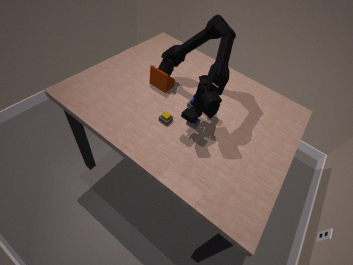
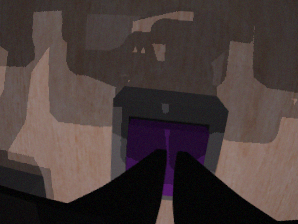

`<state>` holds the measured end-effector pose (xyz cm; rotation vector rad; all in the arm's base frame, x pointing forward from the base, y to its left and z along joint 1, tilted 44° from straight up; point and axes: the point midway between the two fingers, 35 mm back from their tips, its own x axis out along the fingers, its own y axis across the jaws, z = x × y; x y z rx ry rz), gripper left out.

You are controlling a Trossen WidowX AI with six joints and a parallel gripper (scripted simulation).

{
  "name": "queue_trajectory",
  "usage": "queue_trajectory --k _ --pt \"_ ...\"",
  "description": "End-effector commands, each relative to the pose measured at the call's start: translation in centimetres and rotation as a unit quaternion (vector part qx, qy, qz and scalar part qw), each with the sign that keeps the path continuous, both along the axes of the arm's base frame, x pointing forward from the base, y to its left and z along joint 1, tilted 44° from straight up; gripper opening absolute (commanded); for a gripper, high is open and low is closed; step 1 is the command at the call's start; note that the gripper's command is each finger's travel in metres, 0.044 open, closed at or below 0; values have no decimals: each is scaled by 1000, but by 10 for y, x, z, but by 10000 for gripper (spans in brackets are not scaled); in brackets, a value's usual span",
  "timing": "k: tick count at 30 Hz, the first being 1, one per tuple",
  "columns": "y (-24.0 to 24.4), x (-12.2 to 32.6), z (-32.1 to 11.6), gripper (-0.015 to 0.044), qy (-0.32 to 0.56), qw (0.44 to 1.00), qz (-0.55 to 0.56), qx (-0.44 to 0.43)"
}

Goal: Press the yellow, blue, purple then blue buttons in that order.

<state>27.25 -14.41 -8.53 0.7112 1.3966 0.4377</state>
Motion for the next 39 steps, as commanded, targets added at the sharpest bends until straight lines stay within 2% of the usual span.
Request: queue_trajectory --k 1,16,19,24,30,34,39 --pt "4 -1 -2 20 4 1000 -1 5" --pt "0 -1 1 20 1 1000 0 1" --pt "-18 -6 22 20 4 1000 -1 4" --pt "-21 -6 25 20 4 1000 -1 4" --pt "-61 -15 69 20 5 1000 -1 3" --pt "-60 -16 70 20 5 1000 -1 3" --pt "-26 -34 104 20 6 1000 -1 5"
